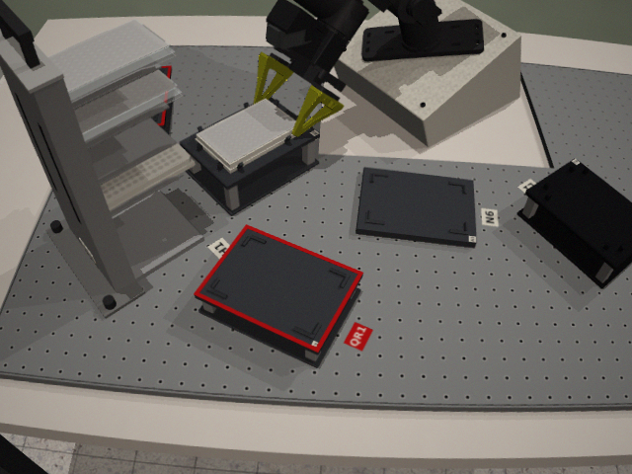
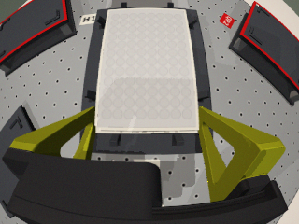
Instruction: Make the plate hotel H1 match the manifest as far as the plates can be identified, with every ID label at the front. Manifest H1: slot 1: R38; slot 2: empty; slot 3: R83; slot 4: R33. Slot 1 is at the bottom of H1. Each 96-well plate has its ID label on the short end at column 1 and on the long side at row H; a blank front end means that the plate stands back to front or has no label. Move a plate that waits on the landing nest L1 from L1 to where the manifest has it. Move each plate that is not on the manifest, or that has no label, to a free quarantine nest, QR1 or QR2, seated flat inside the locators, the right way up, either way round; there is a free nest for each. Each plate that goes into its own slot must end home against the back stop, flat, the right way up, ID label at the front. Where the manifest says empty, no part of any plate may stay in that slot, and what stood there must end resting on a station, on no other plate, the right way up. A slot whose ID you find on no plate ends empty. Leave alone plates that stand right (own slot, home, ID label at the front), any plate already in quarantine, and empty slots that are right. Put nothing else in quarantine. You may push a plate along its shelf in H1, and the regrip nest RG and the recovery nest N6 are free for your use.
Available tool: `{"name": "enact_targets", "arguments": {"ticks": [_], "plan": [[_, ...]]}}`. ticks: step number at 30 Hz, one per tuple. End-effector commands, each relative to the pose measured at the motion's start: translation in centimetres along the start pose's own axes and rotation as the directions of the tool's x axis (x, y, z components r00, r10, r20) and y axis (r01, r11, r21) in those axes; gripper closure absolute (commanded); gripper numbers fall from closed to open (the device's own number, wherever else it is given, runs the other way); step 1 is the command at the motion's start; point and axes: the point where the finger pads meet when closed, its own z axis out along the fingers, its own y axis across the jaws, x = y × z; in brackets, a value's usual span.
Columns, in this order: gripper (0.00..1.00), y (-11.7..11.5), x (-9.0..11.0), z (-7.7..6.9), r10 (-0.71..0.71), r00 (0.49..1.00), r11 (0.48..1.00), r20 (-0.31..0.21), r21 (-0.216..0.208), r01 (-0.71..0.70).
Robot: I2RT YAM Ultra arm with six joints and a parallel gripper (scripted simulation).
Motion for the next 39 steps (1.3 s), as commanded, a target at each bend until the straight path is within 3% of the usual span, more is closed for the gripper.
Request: {"name": "enact_targets", "arguments": {"ticks": [1,10,11,23,24,26,39], "plan": [[0.08,0.0,-0.2,0.2,0.000,1.000,1.000,0.006,0.000,0.000],[0.08,0.0,-0.2,0.1,0.000,1.000,1.000,0.005,0.000,0.000],[0.00,0.0,-0.2,0.1,0.000,1.000,1.000,0.005,0.000,0.000],[0.00,0.0,-0.2,0.1,0.000,1.000,1.000,0.005,0.000,0.000],[0.00,0.1,-1.1,0.0,-0.001,1.000,1.000,0.018,-0.002,0.001],[0.00,0.1,-1.1,0.0,-0.001,1.000,1.000,0.018,-0.002,0.001],[0.00,-0.2,-2.9,-1.9,-0.007,0.999,1.000,0.032,0.006,0.007]]}}
